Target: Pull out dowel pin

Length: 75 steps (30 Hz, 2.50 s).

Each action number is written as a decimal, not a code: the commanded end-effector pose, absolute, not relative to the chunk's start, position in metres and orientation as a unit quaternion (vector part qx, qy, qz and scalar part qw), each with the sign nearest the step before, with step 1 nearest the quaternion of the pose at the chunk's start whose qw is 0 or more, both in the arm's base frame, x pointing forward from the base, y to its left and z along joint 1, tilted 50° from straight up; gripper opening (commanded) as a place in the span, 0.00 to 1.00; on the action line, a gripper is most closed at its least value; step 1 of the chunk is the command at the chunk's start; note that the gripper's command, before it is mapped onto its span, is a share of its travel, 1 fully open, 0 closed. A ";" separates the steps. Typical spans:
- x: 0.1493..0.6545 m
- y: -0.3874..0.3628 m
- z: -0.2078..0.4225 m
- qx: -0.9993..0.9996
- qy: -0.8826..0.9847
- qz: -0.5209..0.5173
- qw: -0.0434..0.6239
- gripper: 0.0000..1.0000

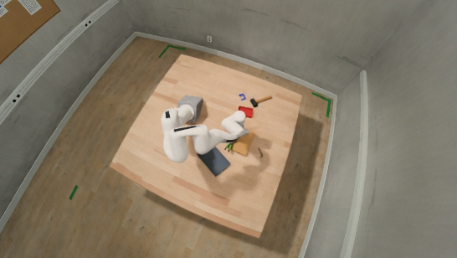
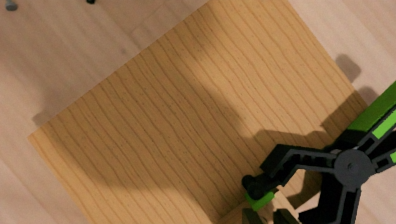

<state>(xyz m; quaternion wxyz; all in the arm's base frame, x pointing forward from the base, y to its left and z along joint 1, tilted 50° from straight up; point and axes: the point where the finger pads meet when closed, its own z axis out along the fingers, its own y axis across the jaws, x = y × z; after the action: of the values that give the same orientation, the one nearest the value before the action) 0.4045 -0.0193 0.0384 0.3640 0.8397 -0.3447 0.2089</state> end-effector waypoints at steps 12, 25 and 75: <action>0.406 -0.018 0.040 0.868 -0.264 0.178 0.381 0.00; 0.406 -0.017 0.040 0.892 -0.167 0.135 0.398 0.00; 0.405 -0.017 0.040 0.882 0.214 -0.041 0.418 0.00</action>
<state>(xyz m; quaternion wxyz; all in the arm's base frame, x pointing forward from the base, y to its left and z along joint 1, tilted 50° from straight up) 0.4044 -0.0179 0.0394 0.4211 0.8887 0.1799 -0.0253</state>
